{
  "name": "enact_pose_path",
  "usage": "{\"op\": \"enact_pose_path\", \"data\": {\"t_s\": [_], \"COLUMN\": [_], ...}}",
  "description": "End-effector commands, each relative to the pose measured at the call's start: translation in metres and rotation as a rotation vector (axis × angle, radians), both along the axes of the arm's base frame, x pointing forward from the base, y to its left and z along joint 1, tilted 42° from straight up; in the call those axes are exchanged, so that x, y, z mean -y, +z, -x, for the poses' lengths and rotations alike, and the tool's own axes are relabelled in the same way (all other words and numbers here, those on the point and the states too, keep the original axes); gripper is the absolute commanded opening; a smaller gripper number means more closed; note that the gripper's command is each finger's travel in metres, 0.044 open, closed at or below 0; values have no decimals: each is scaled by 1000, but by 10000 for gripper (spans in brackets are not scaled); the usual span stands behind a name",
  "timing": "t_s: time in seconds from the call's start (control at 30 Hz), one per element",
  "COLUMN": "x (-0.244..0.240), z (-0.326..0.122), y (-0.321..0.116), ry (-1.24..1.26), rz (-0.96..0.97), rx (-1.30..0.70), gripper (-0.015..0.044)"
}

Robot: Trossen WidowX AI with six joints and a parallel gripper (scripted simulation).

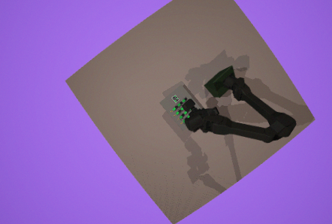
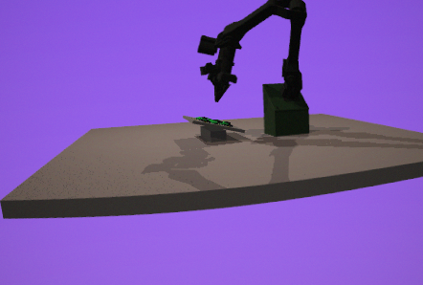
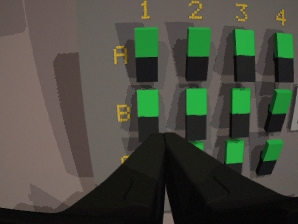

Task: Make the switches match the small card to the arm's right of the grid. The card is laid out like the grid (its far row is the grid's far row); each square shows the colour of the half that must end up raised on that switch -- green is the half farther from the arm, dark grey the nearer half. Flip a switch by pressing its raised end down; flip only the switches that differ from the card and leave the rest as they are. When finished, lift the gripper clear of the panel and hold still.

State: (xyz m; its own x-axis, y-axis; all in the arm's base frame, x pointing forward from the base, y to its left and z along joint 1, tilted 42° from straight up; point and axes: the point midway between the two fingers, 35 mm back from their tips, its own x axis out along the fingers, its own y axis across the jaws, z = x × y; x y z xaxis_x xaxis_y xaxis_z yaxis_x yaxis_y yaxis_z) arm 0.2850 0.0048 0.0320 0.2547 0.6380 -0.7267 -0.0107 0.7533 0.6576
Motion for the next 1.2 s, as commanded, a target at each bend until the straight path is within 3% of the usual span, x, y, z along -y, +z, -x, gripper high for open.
{"op": "enact_pose_path", "data": {"t_s": [0.0,0.2,0.47,1.17], "x": [21,68,45,29], "z": [0,3,-6,-12], "y": [-19,-61,-86,-104], "ry": [3,4,21,21], "rz": [-1,-2,-3,-5], "rx": [-14,-11,-30,-29], "gripper": [0,0,0,0]}}
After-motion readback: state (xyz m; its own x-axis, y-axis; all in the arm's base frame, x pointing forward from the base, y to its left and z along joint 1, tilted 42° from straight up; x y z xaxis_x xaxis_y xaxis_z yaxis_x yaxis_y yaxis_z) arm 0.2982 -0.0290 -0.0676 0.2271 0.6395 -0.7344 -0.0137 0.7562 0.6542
